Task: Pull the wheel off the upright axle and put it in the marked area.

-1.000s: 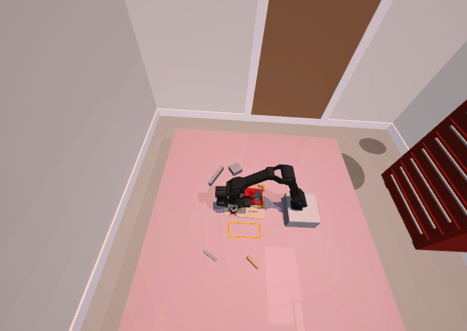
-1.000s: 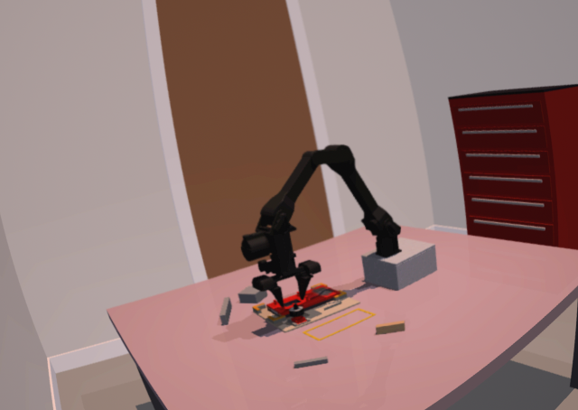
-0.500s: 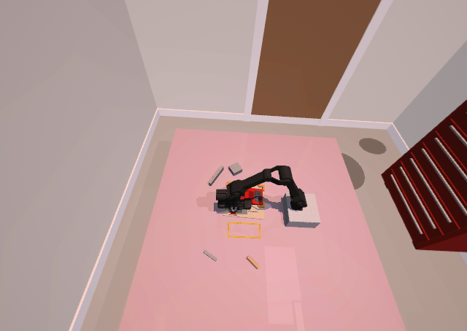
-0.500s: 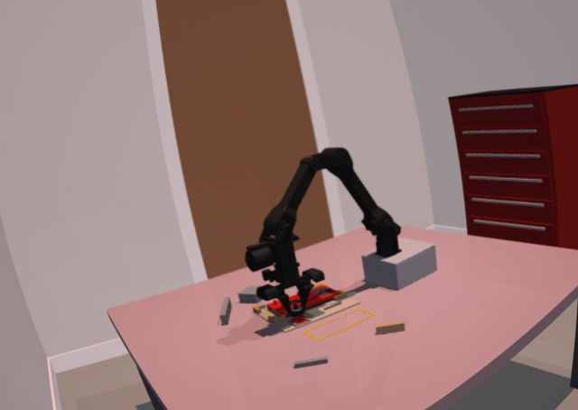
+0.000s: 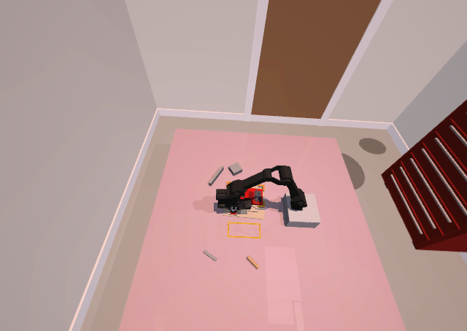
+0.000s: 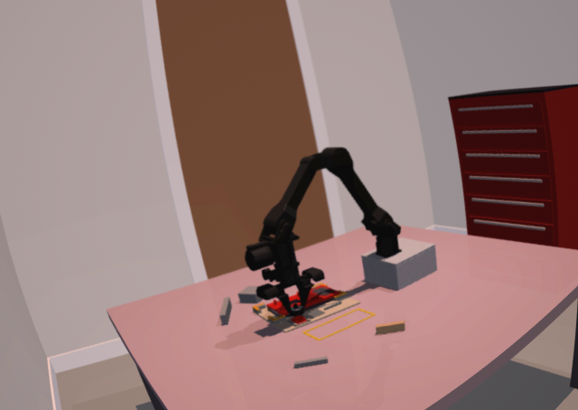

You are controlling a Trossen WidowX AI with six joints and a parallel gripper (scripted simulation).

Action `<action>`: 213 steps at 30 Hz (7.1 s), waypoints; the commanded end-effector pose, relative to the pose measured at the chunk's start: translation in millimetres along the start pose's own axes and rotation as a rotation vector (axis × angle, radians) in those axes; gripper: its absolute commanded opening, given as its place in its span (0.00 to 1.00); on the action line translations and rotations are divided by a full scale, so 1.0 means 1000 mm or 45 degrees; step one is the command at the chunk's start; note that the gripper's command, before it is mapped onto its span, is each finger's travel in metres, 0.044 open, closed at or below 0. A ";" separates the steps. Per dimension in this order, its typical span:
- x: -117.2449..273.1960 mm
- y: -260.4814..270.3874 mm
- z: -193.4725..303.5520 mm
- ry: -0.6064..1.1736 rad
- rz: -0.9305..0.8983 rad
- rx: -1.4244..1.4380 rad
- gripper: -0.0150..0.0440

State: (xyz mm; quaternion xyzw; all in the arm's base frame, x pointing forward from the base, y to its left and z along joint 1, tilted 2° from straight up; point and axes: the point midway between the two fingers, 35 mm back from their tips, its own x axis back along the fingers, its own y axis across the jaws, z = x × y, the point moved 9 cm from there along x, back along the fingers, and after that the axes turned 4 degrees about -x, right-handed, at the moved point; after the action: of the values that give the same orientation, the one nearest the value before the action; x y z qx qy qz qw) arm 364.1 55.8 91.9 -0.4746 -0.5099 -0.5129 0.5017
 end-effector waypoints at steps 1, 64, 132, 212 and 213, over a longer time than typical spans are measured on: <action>0.002 0.000 0.000 0.000 0.000 0.000 0.25; 0.023 0.000 0.000 -0.002 -0.002 -0.003 0.25; 0.066 -0.042 0.069 0.004 0.005 -0.004 0.25; 0.070 -0.142 0.068 0.006 0.011 -0.005 1.00; 0.072 -0.147 0.066 0.006 0.012 -0.005 1.00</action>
State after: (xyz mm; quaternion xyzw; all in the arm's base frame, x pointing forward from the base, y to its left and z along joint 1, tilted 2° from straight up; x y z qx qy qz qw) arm 227.2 124.7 154.2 -0.4740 -0.5053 -0.5151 0.5046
